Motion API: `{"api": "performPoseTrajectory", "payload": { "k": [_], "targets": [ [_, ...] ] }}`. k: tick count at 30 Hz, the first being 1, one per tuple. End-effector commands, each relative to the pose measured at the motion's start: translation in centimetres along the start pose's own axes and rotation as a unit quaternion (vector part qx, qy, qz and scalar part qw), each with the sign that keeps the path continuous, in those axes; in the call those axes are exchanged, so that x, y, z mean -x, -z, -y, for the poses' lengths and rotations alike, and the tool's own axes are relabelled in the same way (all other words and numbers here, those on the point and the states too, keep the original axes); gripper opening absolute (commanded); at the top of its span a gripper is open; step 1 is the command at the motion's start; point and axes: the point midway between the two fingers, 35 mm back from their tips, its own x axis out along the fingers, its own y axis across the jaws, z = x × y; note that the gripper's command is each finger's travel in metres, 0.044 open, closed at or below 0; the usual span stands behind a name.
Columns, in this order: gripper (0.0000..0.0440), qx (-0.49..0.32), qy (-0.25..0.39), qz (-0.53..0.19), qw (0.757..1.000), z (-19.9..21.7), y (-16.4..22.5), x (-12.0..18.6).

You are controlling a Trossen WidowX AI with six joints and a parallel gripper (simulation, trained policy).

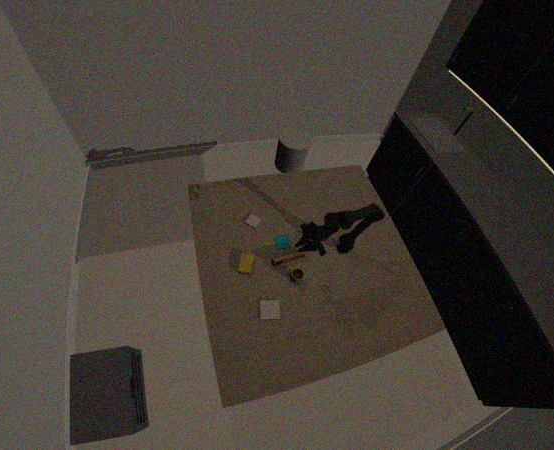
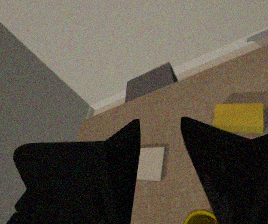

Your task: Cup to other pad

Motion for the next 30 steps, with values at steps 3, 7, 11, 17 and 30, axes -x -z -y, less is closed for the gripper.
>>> {"api": "performPoseTrajectory", "payload": {
  "k": [3,7,11,17,30],
  "targets": [
    [0.0155,-0.039,0.006,-0.036,0.999,-0.6,0.6,-0.7],
    [0.0157,-0.069,0.013,-0.059,0.996,-1.1,0.9,-1.1],
    [0.0159,-0.1,0.022,-0.083,0.991,-1.5,1.3,-1.5],
    [0.016,-0.145,0.04,-0.117,0.982,-2.1,2.0,-2.0],
    [0.0158,-0.237,0.095,-0.185,0.949,-3.0,3.8,-2.9]
  ]
}}
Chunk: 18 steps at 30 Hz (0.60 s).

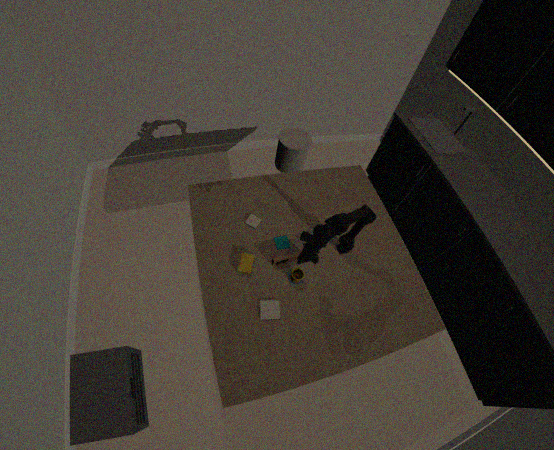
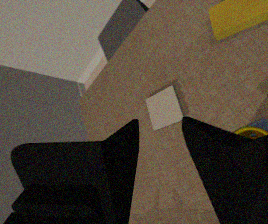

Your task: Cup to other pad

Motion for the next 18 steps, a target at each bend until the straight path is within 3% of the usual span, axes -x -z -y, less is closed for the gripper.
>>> {"api": "performPoseTrajectory", "payload": {
  "k": [1,18],
  "targets": [
    [0.0158,-0.025,0.019,-0.019,0.999,0.1,0.6,-0.6],
    [0.0151,-0.124,0.13,-0.075,0.981,2.0,2.7,-2.9]
  ]
}}
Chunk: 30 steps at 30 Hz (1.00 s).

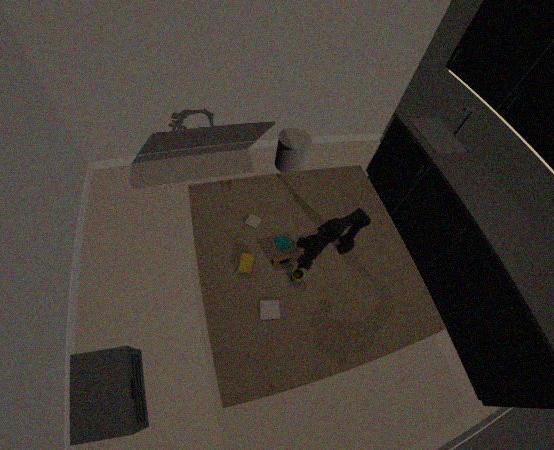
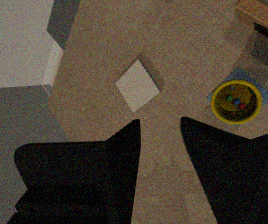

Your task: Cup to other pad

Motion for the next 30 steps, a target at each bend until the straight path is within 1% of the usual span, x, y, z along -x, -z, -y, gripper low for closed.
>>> {"api": "performPoseTrajectory", "payload": {
  "k": [1,15,30],
  "targets": [
    [0.0153,-0.017,0.03,-0.006,0.999,0.7,0.1,-0.9],
    [0.0162,-0.063,0.143,-0.03,0.987,3.8,0.6,-3.7],
    [0.0179,-0.088,0.262,-0.046,0.96,7.6,1.4,-6.0]
  ]
}}
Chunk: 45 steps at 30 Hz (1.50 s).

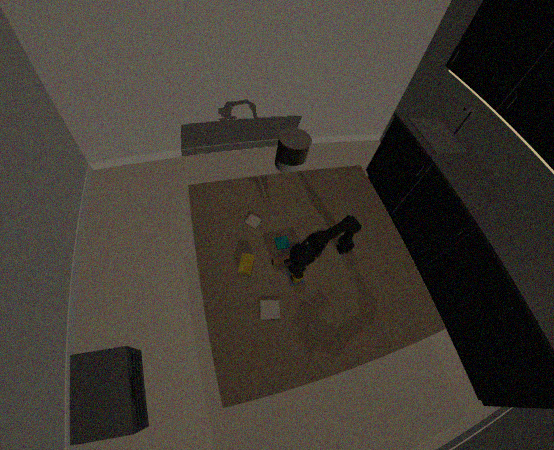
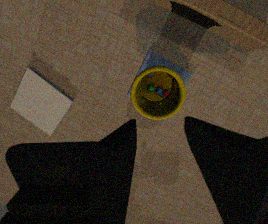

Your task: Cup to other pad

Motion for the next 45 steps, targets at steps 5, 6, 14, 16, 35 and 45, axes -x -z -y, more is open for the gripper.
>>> {"api": "performPoseTrajectory", "payload": {
  "k": [5,6,14,16,35,45],
  "targets": [
    [0.0183,-0.014,0.052,0.003,0.999,0.9,-0.1,-2.2],
    [0.0184,-0.016,0.057,0.003,0.998,1.0,-0.1,-2.4],
    [0.0193,-0.028,0.09,0.01,0.995,1.5,-0.2,-4.8],
    [0.0196,-0.03,0.097,0.011,0.995,1.6,-0.2,-5.5],
    [0.0207,-0.011,0.141,0.014,0.99,2.7,-0.2,-11.8],
    [0.0068,0.01,0.14,0.014,0.99,3.2,-0.5,-13.6]
  ]
}}
